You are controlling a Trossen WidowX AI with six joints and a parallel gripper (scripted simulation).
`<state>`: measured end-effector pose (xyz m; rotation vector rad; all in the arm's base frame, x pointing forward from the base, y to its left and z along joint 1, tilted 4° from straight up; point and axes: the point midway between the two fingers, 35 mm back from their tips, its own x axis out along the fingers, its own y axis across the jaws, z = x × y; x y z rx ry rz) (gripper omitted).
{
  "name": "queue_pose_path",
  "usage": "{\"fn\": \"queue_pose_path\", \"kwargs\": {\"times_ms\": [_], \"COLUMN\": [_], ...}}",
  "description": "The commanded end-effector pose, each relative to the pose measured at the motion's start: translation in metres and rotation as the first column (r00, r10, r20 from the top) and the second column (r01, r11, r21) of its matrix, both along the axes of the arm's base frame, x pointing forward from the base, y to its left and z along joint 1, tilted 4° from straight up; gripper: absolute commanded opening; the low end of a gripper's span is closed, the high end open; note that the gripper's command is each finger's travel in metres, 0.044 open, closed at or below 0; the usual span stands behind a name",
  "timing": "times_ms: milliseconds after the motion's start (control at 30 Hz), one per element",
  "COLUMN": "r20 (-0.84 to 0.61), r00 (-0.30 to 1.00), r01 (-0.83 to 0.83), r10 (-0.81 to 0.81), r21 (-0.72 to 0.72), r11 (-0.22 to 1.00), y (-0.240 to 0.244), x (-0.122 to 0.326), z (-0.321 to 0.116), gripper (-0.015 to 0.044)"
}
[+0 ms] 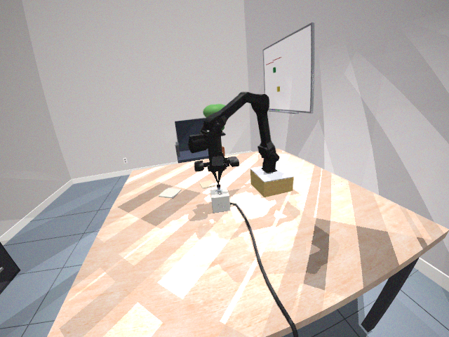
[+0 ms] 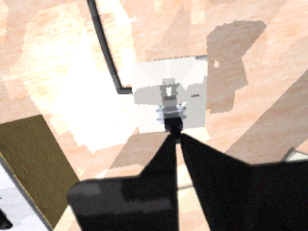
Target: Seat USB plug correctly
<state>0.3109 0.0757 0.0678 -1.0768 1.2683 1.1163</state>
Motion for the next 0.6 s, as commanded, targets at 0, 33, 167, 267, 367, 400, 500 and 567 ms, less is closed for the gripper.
{"fn": "queue_pose_path", "kwargs": {"times_ms": [0,33,167,267,367,400,500,567], "r20": [0.002,0.002,0.002,0.002,0.002,0.002,0.002,0.002], "r00": [1.0,1.0,1.0,1.0,1.0,1.0,1.0,1.0], "r01": [0.004,0.004,0.004,0.004,0.004,0.004,0.004,0.004], "r10": [-0.004,-0.004,-0.004,-0.004,-0.004,-0.004,-0.004,-0.004], "r21": [-0.005,-0.005,-0.005,-0.005,-0.005,-0.005,-0.005,-0.005], "r11": [1.0,1.0,1.0,1.0,1.0,1.0,1.0,1.0], "y": [-0.0006,-0.0006,-0.0006,-0.0006,-0.0005,-0.0005,-0.0005,-0.0005], "x": [0.0005,0.0005,0.0005,0.0005,0.0005,0.0005,0.0005,0.0005], "z": [-0.0009,-0.0011,-0.0015,-0.0019,-0.0023,-0.0024,-0.0027,-0.003], "gripper": [0.0,0.0,0.0,0.0,0.0,0.0,0.0,0.0]}}
